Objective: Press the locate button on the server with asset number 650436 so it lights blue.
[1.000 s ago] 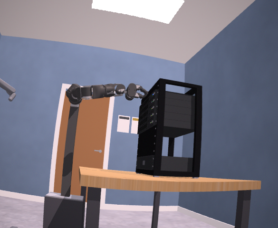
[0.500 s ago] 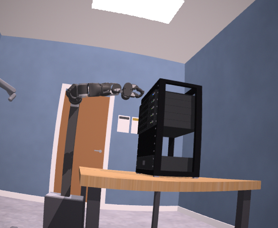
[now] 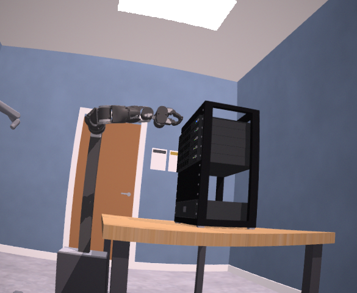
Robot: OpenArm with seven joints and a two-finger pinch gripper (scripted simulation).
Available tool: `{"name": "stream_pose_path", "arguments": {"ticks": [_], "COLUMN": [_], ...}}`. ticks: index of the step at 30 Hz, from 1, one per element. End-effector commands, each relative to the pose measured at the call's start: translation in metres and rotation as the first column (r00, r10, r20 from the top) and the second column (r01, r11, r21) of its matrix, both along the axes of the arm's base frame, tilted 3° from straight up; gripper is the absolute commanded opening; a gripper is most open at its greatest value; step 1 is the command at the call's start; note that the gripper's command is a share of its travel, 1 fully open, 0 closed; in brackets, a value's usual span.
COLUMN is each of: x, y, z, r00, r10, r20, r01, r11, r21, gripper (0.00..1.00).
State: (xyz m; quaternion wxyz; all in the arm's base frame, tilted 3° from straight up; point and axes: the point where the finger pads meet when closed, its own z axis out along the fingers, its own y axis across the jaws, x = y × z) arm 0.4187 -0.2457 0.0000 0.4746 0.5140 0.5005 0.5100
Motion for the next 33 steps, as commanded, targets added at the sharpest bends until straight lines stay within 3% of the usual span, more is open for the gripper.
{"name": "stream_pose_path", "arguments": {"ticks": [1,20,33], "x": [-0.001,-0.016,-0.042], "y": [-0.001,-0.002,-0.002], "z": [0.003,0.003,0.004], "r00": [1.000,1.000,1.000], "r10": [-0.005,-0.005,-0.005], "r20": [0.011,0.011,0.011], "r01": [0.005,0.005,0.005], "r11": [1.000,1.000,1.000], "r21": [0.004,0.004,0.004], "gripper": [0.00,0.00,0.00]}}
